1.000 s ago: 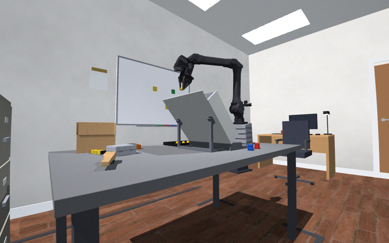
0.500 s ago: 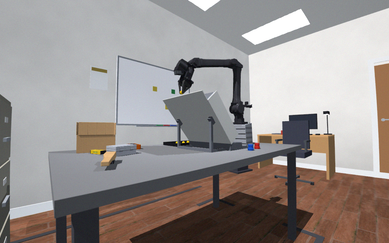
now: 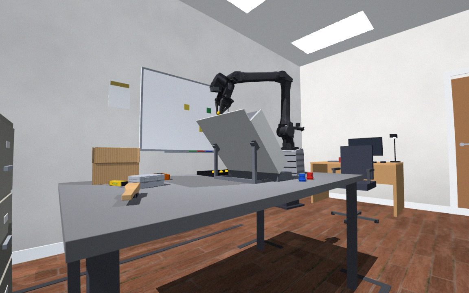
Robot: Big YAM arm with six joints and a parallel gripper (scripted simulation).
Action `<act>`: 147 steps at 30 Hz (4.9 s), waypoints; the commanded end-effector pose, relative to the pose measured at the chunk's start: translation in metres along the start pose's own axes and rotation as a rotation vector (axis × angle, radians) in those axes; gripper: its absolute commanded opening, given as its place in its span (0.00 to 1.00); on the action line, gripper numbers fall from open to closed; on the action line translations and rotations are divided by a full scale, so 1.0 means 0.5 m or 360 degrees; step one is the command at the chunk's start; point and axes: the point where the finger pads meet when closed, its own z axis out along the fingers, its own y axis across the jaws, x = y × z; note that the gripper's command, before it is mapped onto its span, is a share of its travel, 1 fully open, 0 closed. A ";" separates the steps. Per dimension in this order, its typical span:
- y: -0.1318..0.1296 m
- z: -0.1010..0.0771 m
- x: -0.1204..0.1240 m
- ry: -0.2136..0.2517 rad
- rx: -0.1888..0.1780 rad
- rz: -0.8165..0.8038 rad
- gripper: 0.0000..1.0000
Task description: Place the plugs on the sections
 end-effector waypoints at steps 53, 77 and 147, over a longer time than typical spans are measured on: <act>0.006 -0.025 -0.035 -0.0023 0.0004 0.0000 0.00; 0.000 -0.015 -0.001 0.0008 0.0003 0.0006 0.59; 0.001 -0.043 -0.021 0.0008 0.0003 0.0007 0.59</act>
